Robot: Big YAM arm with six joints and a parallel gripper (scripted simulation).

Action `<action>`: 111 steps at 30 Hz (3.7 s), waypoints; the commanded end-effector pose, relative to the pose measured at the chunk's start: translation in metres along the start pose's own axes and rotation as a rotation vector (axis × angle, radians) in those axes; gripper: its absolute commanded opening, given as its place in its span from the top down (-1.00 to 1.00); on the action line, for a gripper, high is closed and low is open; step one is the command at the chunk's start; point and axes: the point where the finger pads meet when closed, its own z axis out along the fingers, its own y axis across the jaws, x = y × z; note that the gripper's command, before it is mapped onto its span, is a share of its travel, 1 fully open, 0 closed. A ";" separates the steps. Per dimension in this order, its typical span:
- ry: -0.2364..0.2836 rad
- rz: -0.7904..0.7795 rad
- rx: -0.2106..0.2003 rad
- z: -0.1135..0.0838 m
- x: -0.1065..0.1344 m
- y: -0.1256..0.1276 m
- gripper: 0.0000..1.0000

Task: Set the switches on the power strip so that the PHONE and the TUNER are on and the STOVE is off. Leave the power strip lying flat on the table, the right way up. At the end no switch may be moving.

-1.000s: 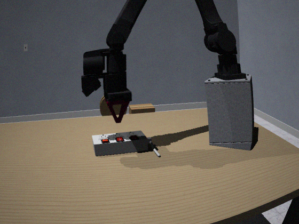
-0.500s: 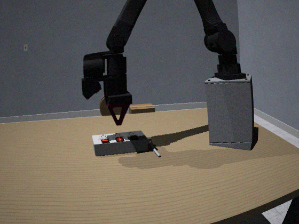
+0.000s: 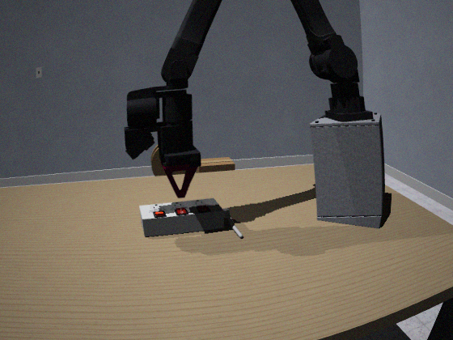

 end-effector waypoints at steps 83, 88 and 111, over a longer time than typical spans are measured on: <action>-0.054 -0.006 0.003 0.009 -0.015 -0.005 1.00; -0.054 -0.006 0.003 0.009 -0.015 -0.005 1.00; -0.054 -0.006 0.003 0.009 -0.015 -0.005 1.00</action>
